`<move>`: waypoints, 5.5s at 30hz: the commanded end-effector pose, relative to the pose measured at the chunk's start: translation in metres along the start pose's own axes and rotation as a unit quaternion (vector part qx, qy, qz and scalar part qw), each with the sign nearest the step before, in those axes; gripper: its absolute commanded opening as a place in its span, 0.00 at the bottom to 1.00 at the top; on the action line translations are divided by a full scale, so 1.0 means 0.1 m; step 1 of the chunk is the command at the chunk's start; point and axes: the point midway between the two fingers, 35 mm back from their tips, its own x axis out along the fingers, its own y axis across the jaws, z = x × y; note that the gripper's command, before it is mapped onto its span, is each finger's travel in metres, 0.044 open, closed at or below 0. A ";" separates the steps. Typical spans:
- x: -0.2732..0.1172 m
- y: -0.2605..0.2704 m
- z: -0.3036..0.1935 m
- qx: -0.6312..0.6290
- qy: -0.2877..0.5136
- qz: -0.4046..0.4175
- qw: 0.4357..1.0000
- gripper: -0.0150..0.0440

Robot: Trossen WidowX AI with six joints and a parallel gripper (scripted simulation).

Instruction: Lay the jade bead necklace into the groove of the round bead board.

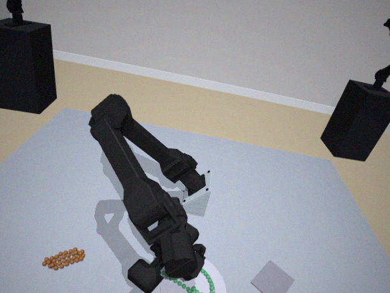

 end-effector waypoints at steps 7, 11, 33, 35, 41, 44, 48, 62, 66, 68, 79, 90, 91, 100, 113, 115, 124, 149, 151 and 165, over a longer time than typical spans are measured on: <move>-0.04 0.00 0.00 0.001 -0.001 -0.002 1.000 1.00; -0.04 0.00 0.00 0.001 -0.001 -0.002 1.000 1.00; -0.20 0.01 0.07 0.021 -0.002 -0.002 1.000 0.82; -0.32 0.03 0.11 0.036 -0.002 -0.002 0.999 0.73; -0.29 0.03 0.12 0.042 -0.002 -0.002 0.999 0.47; -0.30 0.02 0.12 0.042 -0.004 -0.004 0.999 0.46; -0.27 0.02 0.12 0.042 -0.004 -0.004 0.999 0.46; -0.05 0.03 0.13 0.042 -0.002 -0.003 0.999 0.46; 0.02 0.03 0.12 0.042 -0.001 -0.002 0.999 0.46; 0.04 0.03 0.12 0.042 -0.001 -0.002 0.999 0.46; 0.02 0.03 0.12 0.045 -0.002 -0.001 0.999 0.25; 0.02 0.03 0.12 0.045 -0.002 -0.001 0.999 0.25; 0.02 0.03 0.12 0.045 -0.002 -0.001 0.999 0.25; 0.02 0.03 0.12 0.045 -0.002 -0.001 0.999 0.25; -0.04 0.03 0.12 0.042 -0.001 -0.002 0.999 0.25; -0.04 0.03 0.12 0.042 -0.001 -0.002 0.999 0.25; -0.04 -0.06 0.01 0.042 -0.001 -0.002 0.999 0.25; 0.00 -0.06 0.02 0.044 -0.002 -0.001 0.999 0.83; -0.03 -0.06 0.01 0.042 -0.001 -0.002 0.999 0.92; -0.04 -0.06 0.01 0.042 -0.001 -0.002 0.999 1.00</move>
